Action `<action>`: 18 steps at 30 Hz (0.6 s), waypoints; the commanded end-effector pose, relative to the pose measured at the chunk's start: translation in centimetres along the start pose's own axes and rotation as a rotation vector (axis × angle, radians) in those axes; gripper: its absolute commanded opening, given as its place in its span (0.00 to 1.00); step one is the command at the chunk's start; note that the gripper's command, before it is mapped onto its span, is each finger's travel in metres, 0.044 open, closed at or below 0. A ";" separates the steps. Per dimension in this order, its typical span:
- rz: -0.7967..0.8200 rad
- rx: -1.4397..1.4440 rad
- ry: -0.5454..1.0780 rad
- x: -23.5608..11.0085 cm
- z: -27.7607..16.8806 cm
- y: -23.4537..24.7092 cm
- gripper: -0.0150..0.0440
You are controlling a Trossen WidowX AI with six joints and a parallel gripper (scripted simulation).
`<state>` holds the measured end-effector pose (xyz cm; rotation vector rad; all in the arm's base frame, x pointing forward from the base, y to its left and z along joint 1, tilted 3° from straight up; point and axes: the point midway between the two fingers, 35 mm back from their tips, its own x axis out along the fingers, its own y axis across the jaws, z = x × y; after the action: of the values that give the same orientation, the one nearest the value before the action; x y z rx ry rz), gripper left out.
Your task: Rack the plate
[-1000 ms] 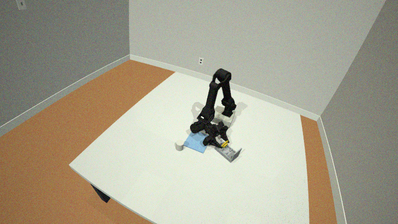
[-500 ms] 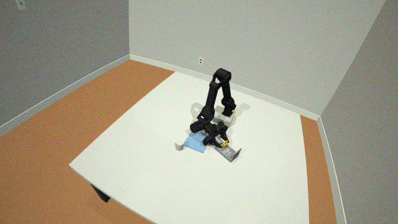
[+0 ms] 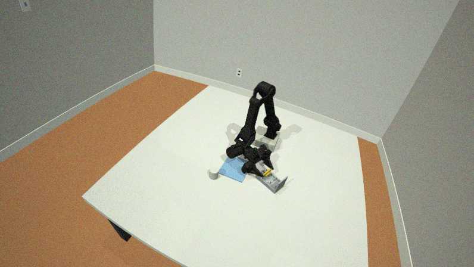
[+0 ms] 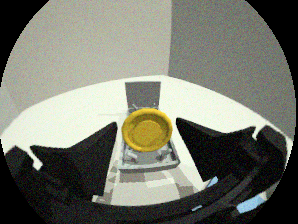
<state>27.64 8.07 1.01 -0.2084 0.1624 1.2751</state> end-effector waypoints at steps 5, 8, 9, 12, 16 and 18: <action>0.000 0.000 0.000 0.0 0.2 -0.1 0.93; -0.001 0.003 -0.004 -0.5 2.7 -0.6 0.93; -0.002 0.004 -0.006 -0.7 3.9 -0.8 0.93; -0.003 0.008 -0.011 -1.4 7.4 -0.9 0.93; -0.004 0.012 -0.016 -2.2 11.3 -1.0 0.93; -0.004 0.012 -0.017 -2.2 11.5 -1.0 0.93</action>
<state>28.31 8.35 11.26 -0.2072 0.1435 1.2688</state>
